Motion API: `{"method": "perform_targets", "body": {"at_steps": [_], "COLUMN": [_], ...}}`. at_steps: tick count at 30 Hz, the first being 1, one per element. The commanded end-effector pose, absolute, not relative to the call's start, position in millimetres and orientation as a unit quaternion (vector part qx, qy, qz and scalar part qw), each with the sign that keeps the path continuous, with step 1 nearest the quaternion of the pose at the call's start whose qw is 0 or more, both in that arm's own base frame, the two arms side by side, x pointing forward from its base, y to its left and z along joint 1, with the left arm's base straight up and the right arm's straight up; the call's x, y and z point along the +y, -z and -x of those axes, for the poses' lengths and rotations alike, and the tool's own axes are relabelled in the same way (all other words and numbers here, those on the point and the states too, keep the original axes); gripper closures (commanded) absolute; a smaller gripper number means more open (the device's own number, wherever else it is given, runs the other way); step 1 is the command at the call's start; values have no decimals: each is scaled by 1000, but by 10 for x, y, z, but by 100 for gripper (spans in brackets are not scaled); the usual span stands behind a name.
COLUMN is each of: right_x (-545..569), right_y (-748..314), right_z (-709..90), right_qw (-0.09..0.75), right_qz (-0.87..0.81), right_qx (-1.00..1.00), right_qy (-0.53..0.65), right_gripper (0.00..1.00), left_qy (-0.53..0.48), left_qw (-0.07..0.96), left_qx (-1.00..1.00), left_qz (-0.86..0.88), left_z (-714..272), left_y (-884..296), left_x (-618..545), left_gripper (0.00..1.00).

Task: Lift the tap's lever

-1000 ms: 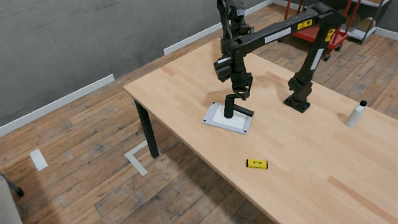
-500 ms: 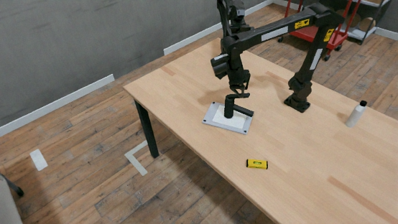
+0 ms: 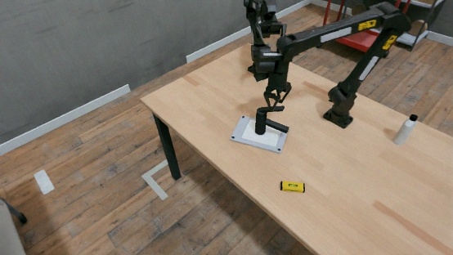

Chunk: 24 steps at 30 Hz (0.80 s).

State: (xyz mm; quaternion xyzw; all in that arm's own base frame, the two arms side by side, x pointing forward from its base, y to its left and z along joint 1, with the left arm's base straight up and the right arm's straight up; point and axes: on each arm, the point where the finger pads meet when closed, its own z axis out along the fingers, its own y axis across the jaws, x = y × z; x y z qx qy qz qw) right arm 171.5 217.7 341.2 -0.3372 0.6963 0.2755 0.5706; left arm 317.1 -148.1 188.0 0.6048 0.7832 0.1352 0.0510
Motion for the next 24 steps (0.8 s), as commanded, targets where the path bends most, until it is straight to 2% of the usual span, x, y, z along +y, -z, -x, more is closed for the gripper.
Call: {"method": "perform_targets", "body": {"at_steps": [1, 3, 15, 24], "right_x": [1986, 1986, 1954, 1954], "right_y": [-3881, -3881, -3901, -3901], "right_z": [-1639, -1639, -1619, -1619], "right_qw": [595, 595, 597, 597], "right_qz": [319, 319, 318, 318], "right_qx": [682, 682, 680, 680], "right_qy": [-283, -283, -283, -283], "right_gripper": [0, 0, 0, 0], "left_qy": [-158, -158, -225, -244], "left_qw": [170, 170, 400, 468], "left_qx": [743, 743, 657, 599], "left_qz": [-627, -627, -599, -602], "left_z": [-3201, -3201, -2992, -2836], "left_y": [-2030, -2030, -2022, -2077], "left_x": [-1609, -1609, -1606, -1734], "left_gripper": [0, 0, 0, 0]}}
